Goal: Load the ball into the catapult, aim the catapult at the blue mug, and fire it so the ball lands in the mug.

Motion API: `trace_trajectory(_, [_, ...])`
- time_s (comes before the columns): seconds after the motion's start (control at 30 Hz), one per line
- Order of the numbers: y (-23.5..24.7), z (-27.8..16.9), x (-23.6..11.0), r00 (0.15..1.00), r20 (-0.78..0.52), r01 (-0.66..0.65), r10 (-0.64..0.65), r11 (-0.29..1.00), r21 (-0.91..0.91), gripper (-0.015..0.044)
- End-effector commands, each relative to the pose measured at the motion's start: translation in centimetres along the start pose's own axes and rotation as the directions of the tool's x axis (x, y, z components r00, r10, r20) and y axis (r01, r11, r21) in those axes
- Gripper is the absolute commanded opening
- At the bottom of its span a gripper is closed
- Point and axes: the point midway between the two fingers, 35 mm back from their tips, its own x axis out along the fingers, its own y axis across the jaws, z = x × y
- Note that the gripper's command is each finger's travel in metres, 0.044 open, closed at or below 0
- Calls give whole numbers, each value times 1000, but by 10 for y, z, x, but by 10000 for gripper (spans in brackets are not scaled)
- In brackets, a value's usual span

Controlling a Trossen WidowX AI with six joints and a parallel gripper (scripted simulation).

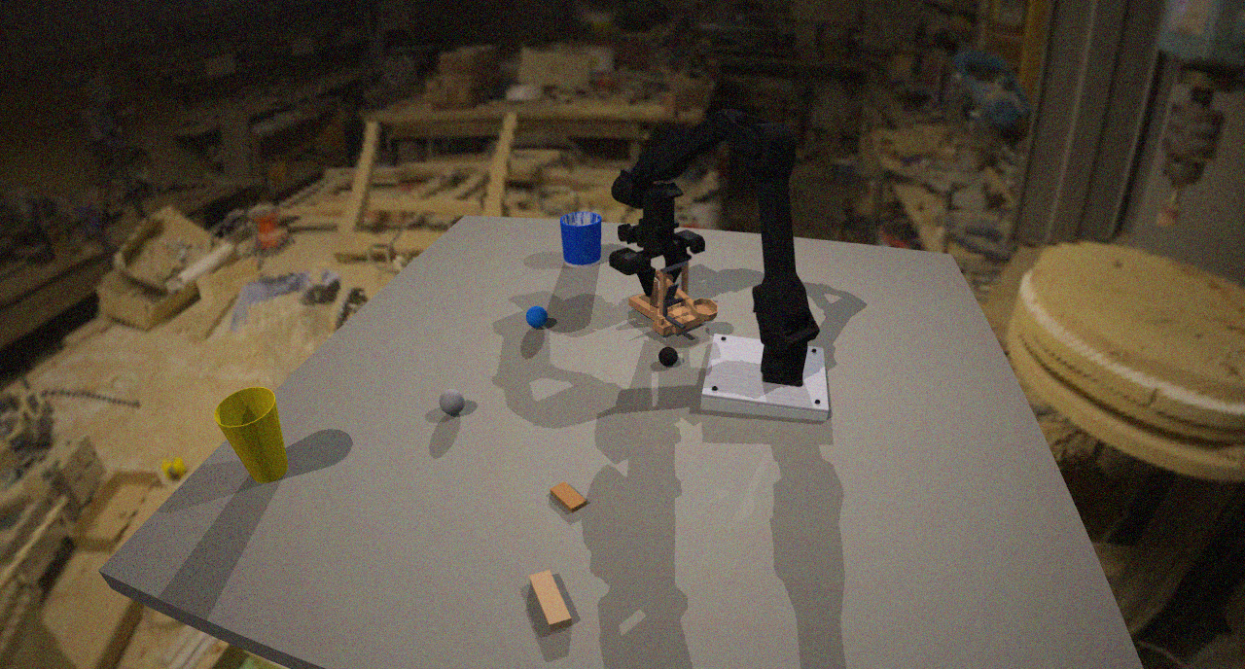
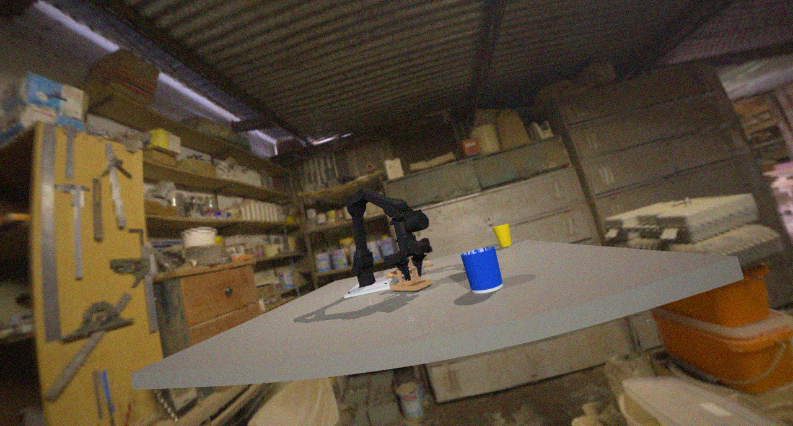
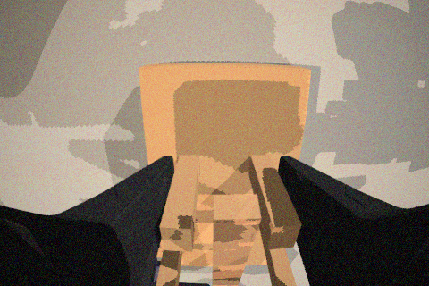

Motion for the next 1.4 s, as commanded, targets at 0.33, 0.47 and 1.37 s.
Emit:
trace_trajectory(0.33, [0,0,2,1000,0,0,0,1000,0,105])
trace_trajectory(0.47, [0,0,2,1000,0,0,0,1000,0,210])
trace_trajectory(1.37, [-1,-1,-143,999,35,-3,3,1000,0,440])
